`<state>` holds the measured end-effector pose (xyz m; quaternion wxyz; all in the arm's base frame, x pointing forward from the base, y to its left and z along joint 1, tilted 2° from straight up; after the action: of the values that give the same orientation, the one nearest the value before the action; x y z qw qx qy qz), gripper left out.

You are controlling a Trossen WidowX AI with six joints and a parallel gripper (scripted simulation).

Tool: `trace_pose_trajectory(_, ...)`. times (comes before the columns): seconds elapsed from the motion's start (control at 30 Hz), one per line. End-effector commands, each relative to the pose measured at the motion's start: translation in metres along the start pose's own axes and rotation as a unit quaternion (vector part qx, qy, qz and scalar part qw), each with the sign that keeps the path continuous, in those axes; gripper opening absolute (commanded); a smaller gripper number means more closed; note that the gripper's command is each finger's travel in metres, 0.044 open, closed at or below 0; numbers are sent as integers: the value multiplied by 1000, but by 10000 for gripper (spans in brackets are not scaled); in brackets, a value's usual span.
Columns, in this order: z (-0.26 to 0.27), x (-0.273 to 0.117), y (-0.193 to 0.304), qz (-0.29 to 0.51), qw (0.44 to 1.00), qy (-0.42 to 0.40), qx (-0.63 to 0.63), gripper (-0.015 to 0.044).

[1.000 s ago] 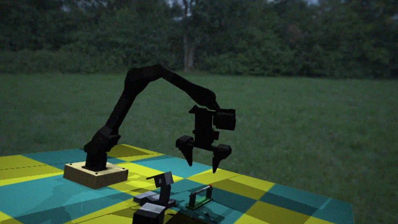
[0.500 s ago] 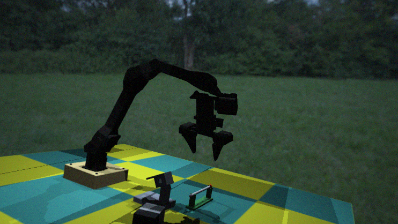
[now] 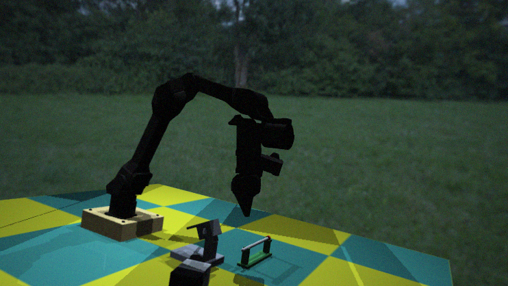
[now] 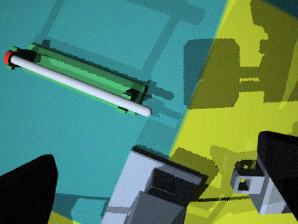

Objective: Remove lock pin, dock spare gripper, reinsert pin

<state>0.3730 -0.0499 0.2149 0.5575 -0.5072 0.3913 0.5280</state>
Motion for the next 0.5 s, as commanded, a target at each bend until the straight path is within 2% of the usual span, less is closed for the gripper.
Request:
trace_pose_trajectory(0.0,-65,-1,17,2,926,50,373,440)
trace_pose_trajectory(0.23,-98,-5,35,-13,821,75,566,440)
trace_pose_trajectory(0.47,-128,-9,55,-33,677,95,729,440)
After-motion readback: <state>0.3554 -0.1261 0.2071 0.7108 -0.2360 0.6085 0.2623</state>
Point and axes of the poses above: the point midway between the two fingers, 35 mm back from their tips, its own x axis out along the fingers, its own z axis across the jaws, y = z × x, the point moved 6 cm from there along -x, back along the fingers, and after that the axes turned 12 degrees about x, right-handed, at the moved point
